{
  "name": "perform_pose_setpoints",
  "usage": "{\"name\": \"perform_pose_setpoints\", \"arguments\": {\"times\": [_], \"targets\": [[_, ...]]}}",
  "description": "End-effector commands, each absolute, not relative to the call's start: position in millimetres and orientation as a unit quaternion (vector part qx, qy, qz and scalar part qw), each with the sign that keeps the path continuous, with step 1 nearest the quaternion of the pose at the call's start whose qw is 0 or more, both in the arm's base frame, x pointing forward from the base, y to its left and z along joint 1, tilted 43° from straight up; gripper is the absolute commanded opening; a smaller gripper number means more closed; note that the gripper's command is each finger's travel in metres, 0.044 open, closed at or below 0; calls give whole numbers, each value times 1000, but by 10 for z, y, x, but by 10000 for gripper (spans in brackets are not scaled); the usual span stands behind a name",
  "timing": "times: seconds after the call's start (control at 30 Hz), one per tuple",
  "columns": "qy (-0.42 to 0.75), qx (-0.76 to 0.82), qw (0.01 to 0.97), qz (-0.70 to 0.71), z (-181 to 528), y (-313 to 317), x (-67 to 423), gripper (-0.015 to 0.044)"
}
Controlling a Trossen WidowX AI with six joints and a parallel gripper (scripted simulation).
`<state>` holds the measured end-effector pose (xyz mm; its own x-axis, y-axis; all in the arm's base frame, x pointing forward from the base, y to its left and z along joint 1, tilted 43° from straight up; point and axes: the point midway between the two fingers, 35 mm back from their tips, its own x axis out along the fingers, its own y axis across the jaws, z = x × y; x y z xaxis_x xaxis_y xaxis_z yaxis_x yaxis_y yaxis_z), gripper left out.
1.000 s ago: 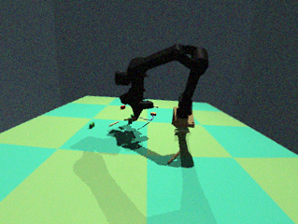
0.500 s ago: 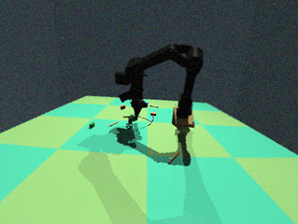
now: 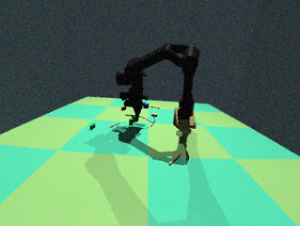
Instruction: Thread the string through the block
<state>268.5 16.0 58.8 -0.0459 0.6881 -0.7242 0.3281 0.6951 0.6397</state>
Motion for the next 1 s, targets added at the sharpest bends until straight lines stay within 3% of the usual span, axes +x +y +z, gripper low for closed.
{"name": "perform_pose_setpoints", "arguments": {"times": [0.0, 0.97], "targets": [[717, 392, 566, 111, 557, 109, 2697, 0], [708, 595, 312, -219, 305, -189, 2652, 0]]}}
